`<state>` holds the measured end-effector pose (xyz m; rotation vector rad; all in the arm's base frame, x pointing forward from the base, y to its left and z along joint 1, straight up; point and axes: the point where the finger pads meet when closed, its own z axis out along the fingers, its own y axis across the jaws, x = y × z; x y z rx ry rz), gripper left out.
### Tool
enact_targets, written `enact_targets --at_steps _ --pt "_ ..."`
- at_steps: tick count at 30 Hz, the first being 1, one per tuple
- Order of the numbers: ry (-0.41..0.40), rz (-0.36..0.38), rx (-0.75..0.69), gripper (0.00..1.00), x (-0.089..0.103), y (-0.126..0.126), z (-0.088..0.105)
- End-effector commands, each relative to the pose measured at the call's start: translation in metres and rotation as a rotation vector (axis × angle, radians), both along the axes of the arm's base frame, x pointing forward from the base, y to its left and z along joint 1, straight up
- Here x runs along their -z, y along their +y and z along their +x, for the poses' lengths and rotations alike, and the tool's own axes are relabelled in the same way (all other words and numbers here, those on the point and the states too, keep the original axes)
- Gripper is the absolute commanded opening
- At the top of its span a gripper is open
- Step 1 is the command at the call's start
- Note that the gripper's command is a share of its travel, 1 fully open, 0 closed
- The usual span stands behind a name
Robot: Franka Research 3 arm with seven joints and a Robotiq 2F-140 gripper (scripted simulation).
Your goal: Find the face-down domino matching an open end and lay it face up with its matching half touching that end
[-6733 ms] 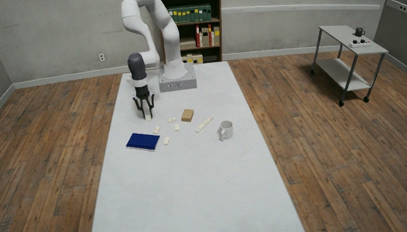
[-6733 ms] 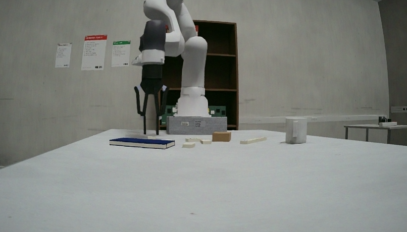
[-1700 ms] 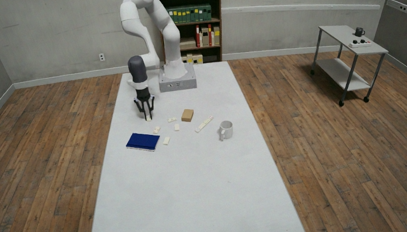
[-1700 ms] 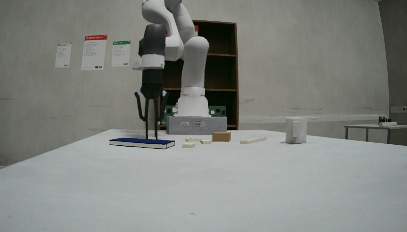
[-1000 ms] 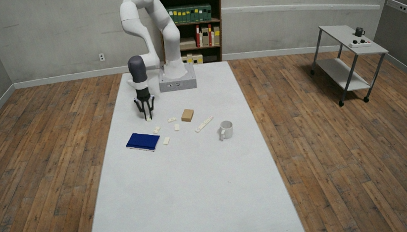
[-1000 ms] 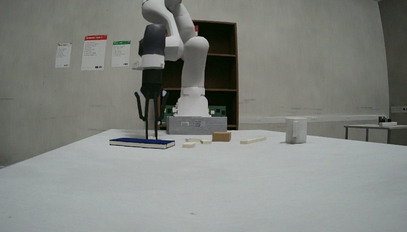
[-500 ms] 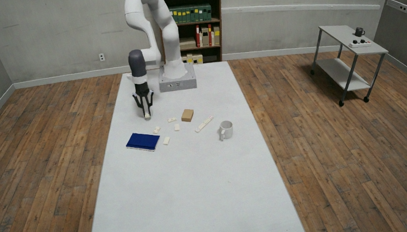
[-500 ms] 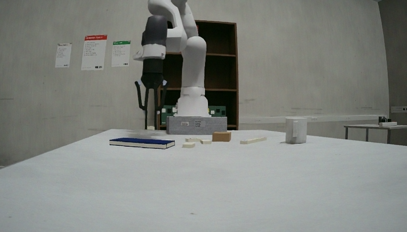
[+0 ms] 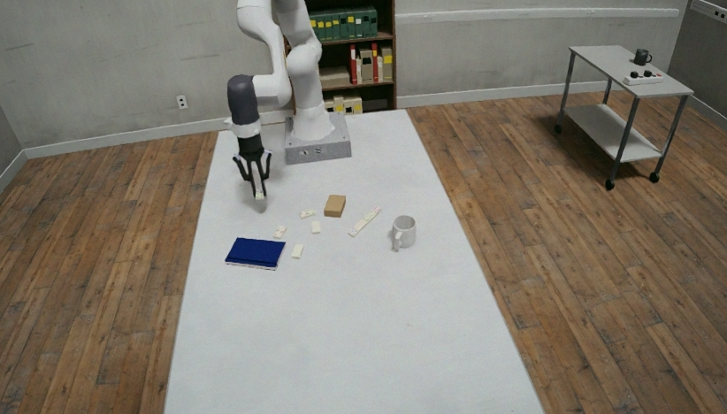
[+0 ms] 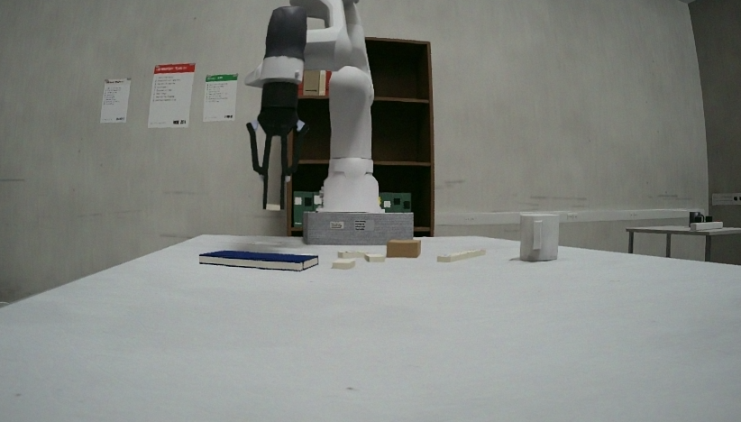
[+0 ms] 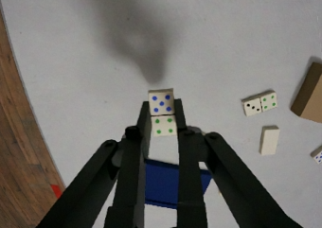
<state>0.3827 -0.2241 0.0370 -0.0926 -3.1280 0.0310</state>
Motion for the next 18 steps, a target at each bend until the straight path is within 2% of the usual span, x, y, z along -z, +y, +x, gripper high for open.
enact_targets --at_steps 1,7,18 --pt "-0.008 0.024 -0.075 0.23 -0.011 0.003 -0.007" --pt "-0.008 0.024 -0.075 0.23 -0.021 0.003 -0.007" --pt "-0.007 0.018 -0.054 0.23 -0.026 0.002 -0.003"
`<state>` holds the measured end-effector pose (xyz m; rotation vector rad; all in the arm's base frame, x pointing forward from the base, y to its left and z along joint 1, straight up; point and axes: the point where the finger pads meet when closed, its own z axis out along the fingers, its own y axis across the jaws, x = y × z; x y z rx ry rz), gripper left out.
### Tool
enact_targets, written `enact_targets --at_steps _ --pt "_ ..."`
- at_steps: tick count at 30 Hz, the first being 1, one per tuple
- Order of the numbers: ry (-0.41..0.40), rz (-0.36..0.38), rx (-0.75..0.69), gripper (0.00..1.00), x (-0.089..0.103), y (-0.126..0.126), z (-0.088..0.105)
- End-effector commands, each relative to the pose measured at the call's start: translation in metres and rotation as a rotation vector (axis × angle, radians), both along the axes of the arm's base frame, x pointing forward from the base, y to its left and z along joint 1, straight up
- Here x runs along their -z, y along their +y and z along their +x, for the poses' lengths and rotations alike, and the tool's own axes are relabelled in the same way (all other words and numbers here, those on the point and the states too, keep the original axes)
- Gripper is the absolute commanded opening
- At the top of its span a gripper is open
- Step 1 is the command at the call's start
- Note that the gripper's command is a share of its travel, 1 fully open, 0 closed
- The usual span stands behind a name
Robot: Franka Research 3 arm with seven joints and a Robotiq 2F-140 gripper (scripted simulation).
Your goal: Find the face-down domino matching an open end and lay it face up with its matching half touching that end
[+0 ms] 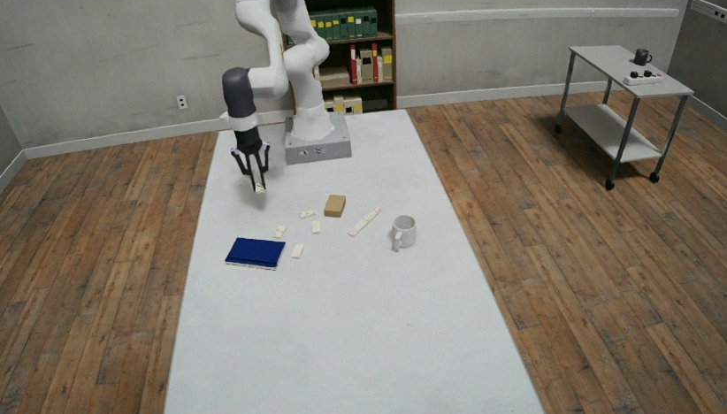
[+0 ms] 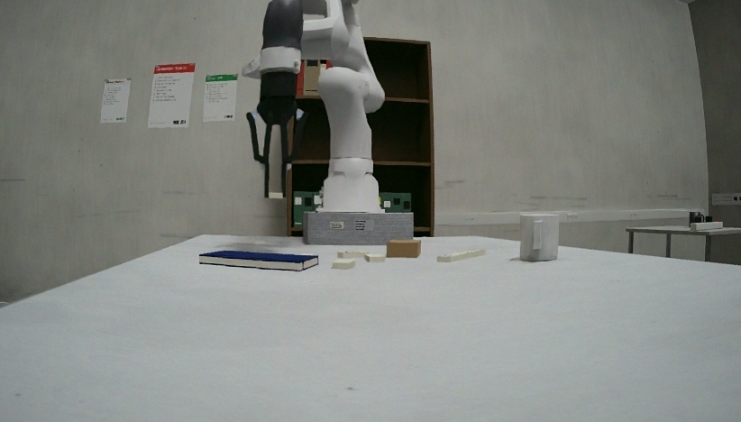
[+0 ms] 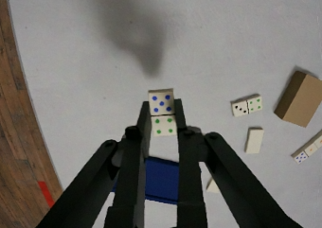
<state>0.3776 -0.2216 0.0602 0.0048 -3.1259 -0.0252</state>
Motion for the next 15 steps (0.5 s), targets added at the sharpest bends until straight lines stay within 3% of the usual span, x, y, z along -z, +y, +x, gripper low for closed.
enact_targets --at_steps 1,5,7,10,12,13,15 --pt "-0.009 -0.026 0.033 0.23 -0.007 -0.002 0.006" --pt "-0.010 -0.078 0.239 0.23 -0.037 0.001 0.051" --pt "-0.022 -0.096 0.350 0.23 -0.053 0.022 0.089" --pt "-0.050 -0.094 0.411 0.23 -0.055 0.067 0.132" --pt "-0.050 -0.094 0.411 0.23 -0.055 0.067 0.132" --pt "-0.061 -0.092 0.438 0.23 -0.053 0.109 0.164" --pt "-0.066 -0.080 0.479 0.23 -0.044 0.137 0.174"
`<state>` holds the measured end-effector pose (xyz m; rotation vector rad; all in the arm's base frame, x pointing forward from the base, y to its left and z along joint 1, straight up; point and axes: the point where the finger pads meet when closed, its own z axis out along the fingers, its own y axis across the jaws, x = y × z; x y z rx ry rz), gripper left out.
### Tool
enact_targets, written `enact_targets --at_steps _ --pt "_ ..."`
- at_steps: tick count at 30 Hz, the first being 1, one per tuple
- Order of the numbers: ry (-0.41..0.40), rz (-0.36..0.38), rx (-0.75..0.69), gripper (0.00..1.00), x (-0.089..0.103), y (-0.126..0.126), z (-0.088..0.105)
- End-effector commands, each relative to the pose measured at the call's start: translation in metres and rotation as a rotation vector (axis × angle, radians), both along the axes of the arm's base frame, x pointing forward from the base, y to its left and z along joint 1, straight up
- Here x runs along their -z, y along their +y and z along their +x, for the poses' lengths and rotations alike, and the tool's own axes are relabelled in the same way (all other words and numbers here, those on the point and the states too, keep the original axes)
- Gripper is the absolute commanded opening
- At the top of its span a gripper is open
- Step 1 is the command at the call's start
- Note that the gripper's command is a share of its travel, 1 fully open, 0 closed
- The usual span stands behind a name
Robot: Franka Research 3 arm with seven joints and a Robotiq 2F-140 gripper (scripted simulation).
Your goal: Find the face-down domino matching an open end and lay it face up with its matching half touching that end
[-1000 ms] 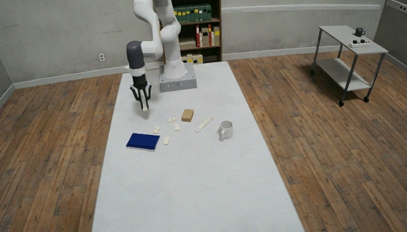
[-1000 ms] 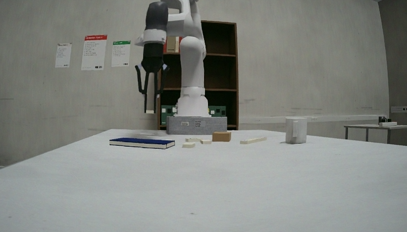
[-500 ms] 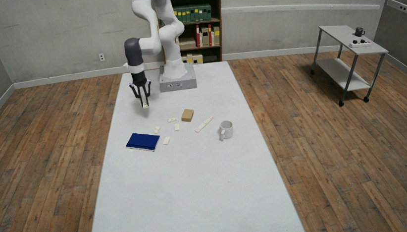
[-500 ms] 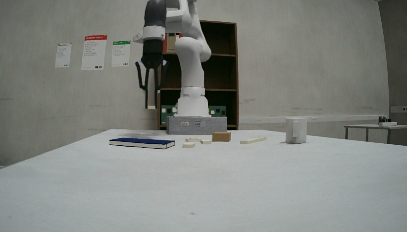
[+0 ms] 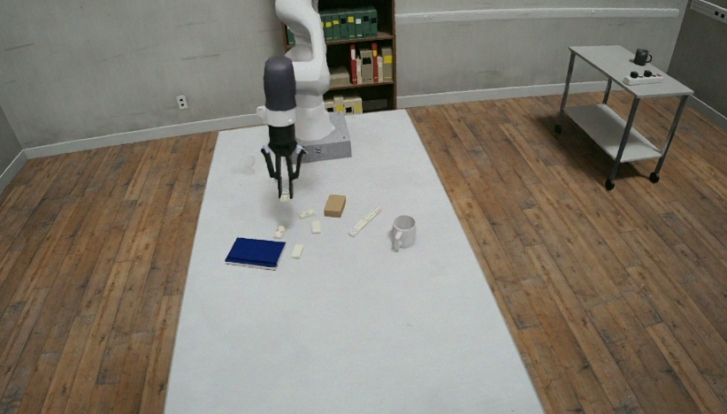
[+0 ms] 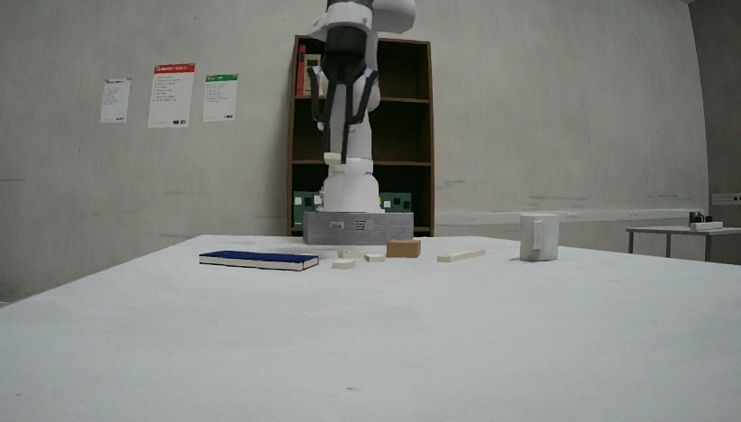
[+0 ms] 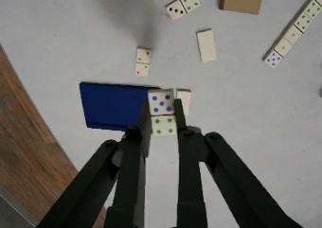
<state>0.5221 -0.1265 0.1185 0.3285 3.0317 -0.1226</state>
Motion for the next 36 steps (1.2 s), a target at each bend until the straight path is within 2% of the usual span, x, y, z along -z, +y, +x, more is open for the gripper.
enact_targets --at_steps 1,7,12,14,15,17,23,29,31,36 --pt "0.019 0.040 0.276 0.23 0.019 0.058 0.035" --pt "0.020 0.063 0.373 0.23 0.057 0.150 0.070" --pt "0.026 0.083 0.474 0.23 0.058 0.152 0.072" --pt "0.026 0.083 0.474 0.23 0.058 0.152 0.072" --pt "0.040 0.101 0.557 0.23 0.058 0.152 0.072" --pt "0.055 0.115 0.622 0.23 0.058 0.152 0.072" --pt "0.055 0.115 0.622 0.23 0.062 0.152 0.072" --pt "0.055 0.115 0.622 0.23 0.087 0.152 0.072" --pt "0.055 0.115 0.622 0.23 0.087 0.152 0.072" --pt "0.055 0.115 0.622 0.23 0.120 0.152 0.072"
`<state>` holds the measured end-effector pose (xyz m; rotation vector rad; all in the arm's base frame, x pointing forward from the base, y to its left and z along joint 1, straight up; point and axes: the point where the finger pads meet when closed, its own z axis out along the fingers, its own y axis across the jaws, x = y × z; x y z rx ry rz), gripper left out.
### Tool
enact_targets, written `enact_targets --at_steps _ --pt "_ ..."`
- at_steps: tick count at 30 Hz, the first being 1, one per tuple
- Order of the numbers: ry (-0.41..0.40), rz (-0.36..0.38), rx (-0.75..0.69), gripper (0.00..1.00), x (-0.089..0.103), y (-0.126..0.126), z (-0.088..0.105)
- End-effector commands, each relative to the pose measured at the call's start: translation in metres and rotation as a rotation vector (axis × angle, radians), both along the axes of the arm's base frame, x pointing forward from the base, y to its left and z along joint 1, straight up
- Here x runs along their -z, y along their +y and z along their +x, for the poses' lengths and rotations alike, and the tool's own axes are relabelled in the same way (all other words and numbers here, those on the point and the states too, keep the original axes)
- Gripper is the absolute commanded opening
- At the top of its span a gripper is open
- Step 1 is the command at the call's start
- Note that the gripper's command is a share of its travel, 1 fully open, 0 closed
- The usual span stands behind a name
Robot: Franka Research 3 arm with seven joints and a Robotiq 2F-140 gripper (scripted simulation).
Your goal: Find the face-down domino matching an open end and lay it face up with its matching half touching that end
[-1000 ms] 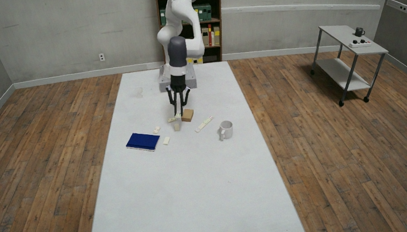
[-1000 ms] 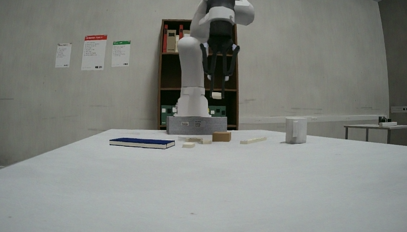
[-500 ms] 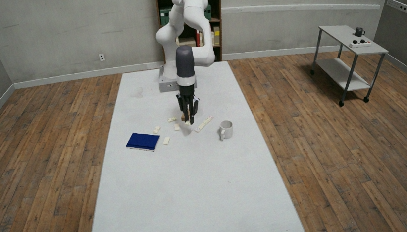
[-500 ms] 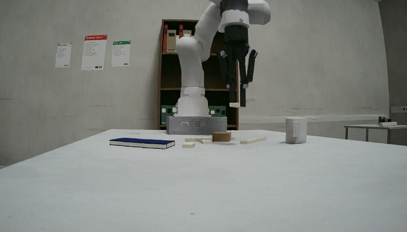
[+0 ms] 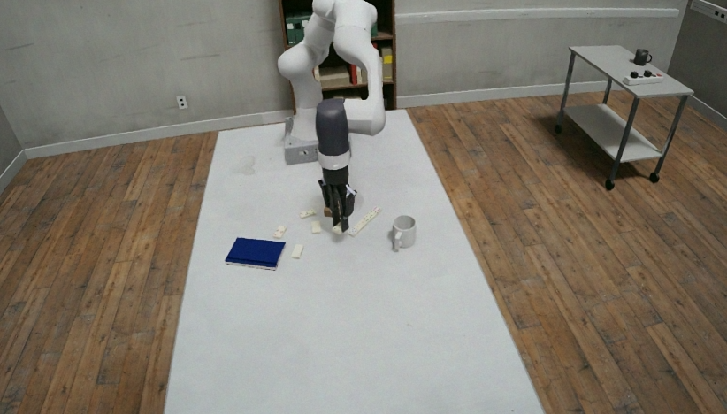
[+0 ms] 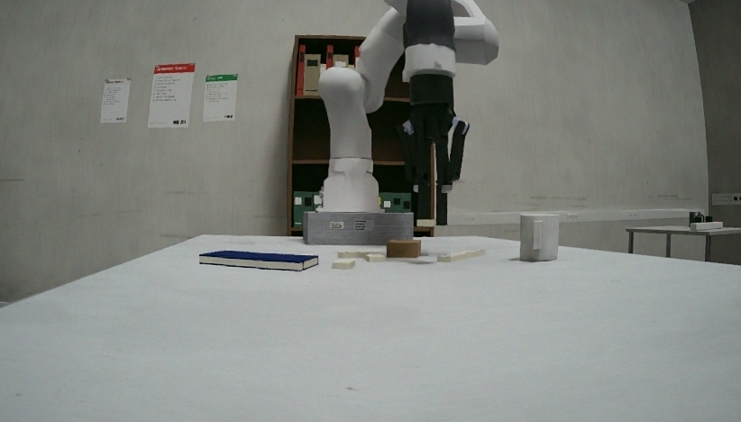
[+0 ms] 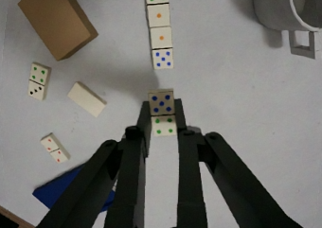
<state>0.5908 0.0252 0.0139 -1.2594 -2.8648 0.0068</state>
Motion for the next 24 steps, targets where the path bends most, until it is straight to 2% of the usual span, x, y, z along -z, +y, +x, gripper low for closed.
enact_targets --at_steps 1,5,9,24 --pt "-0.009 0.003 0.010 0.23 0.022 0.001 0.003" --pt "-0.009 0.003 0.010 0.23 0.046 0.001 0.003" --pt "-0.009 0.003 0.010 0.23 0.060 0.001 0.003" --pt "-0.009 0.003 0.010 0.23 0.063 0.001 0.003"
